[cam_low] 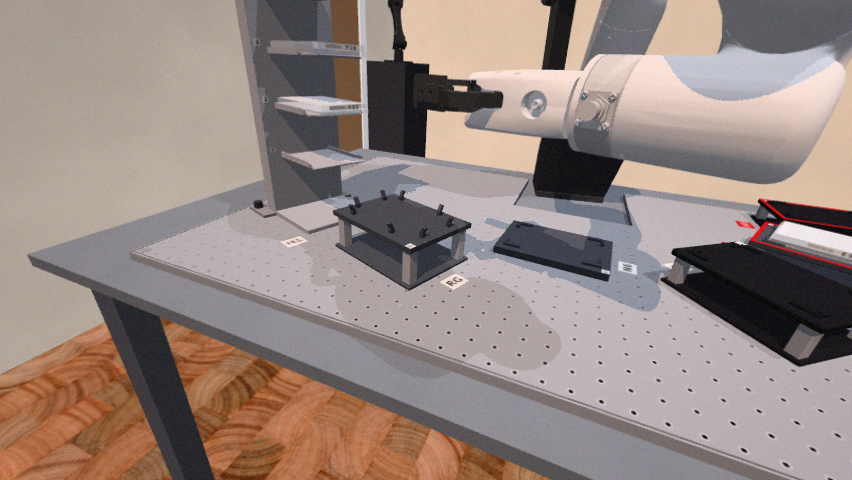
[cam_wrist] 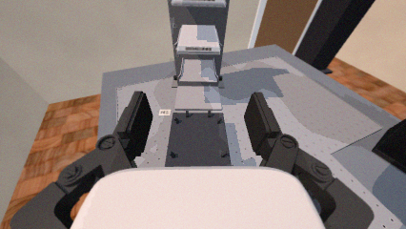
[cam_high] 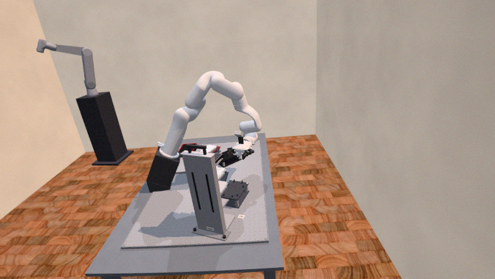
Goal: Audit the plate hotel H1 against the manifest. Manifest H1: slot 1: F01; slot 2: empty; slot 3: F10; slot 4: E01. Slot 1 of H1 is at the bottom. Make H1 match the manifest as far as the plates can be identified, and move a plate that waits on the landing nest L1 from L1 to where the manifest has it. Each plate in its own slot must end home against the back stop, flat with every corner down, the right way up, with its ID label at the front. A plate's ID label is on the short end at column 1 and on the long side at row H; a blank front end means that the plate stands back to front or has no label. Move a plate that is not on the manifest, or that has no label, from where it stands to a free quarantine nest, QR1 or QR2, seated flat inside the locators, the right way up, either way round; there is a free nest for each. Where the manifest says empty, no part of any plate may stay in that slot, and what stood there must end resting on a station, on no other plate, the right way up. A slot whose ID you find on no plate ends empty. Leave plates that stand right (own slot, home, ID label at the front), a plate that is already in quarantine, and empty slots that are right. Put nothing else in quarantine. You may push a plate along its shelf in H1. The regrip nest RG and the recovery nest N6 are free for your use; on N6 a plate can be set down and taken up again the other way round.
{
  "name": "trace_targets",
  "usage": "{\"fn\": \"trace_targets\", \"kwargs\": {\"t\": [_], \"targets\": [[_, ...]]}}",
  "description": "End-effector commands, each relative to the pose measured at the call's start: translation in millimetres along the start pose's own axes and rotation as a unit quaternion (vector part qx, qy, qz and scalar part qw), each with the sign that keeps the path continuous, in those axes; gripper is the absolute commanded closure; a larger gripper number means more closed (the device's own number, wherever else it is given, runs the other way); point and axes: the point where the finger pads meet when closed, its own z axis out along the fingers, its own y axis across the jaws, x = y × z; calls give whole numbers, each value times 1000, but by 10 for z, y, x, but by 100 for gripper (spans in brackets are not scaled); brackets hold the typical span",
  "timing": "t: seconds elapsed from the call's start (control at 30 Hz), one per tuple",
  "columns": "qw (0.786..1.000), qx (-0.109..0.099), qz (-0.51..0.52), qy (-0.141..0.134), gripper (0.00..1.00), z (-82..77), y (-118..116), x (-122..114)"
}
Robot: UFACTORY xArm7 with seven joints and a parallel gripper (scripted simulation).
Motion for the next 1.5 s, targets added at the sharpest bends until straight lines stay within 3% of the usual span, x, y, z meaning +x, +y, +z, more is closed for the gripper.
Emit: {"fn": "trace_targets", "kwargs": {"t": [0.0,1.47], "targets": [[1000,0,2,0,0,94,-11,87],[1000,0,2,0,0,883,-28,726]]}}
